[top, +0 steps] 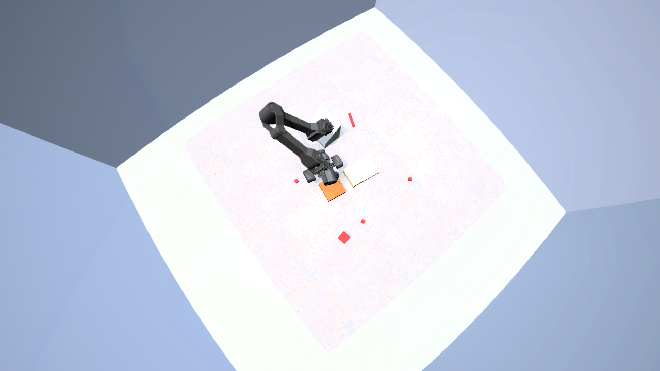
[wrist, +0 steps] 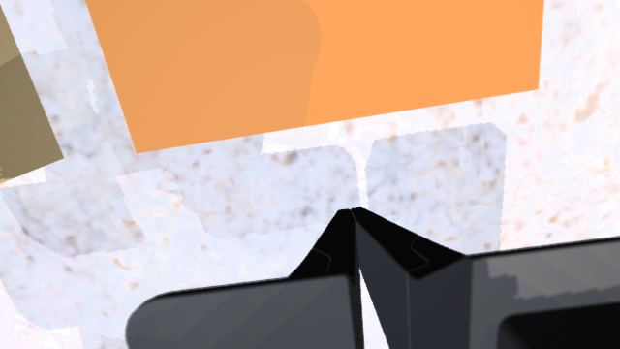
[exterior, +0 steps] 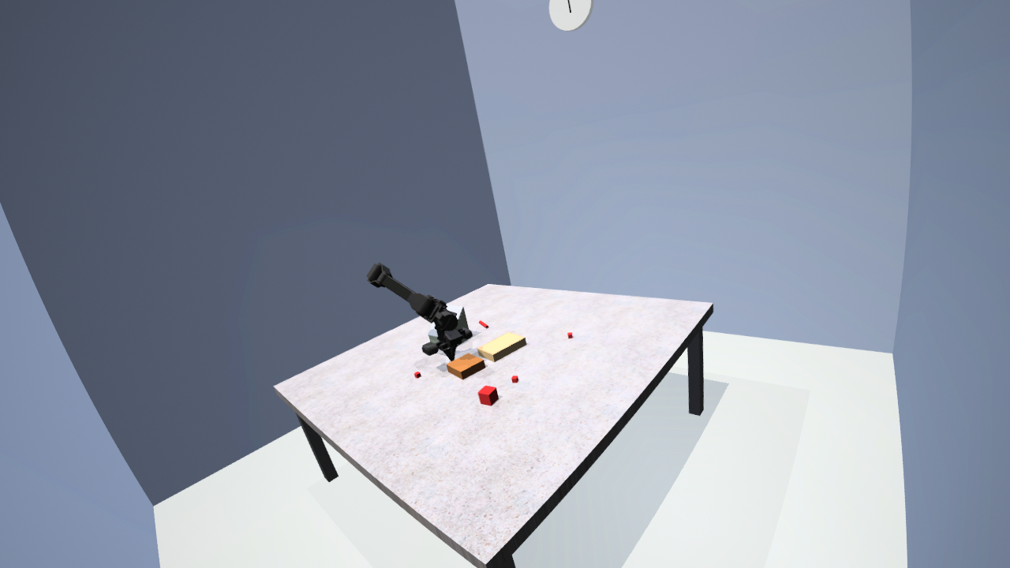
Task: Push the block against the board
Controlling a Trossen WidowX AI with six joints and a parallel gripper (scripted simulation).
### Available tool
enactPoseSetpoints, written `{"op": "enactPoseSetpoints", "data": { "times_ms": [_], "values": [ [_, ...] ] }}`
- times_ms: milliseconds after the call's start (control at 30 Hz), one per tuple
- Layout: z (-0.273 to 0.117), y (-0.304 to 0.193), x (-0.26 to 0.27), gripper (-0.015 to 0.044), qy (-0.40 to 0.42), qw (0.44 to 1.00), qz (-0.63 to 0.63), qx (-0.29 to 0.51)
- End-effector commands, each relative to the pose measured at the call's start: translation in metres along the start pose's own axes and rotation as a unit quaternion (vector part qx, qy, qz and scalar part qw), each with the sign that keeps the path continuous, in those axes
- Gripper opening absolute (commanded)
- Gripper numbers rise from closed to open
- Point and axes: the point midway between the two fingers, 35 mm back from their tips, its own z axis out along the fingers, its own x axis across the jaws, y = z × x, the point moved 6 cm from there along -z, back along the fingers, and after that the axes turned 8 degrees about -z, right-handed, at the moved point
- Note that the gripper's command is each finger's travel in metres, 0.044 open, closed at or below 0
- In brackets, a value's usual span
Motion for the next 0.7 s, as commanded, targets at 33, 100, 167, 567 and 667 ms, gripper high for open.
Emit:
{"op": "enactPoseSetpoints", "data": {
  "times_ms": [33, 100, 167, 567, 667],
  "values": [
    [0.002, -0.010, 0.005, 0.0000, 0.004, 1.000, -0.007, 0.005],
    [0.002, -0.013, 0.005, 0.0000, 0.004, 1.000, -0.007, 0.005],
    [0.002, -0.017, 0.006, 0.0000, 0.004, 1.000, -0.007, 0.005],
    [-0.039, -0.013, 0.004, 0.0000, 0.007, 1.000, -0.005, 0.005],
    [-0.052, -0.014, 0.003, 0.0000, 0.005, 1.000, -0.007, 0.005]
  ]
}}
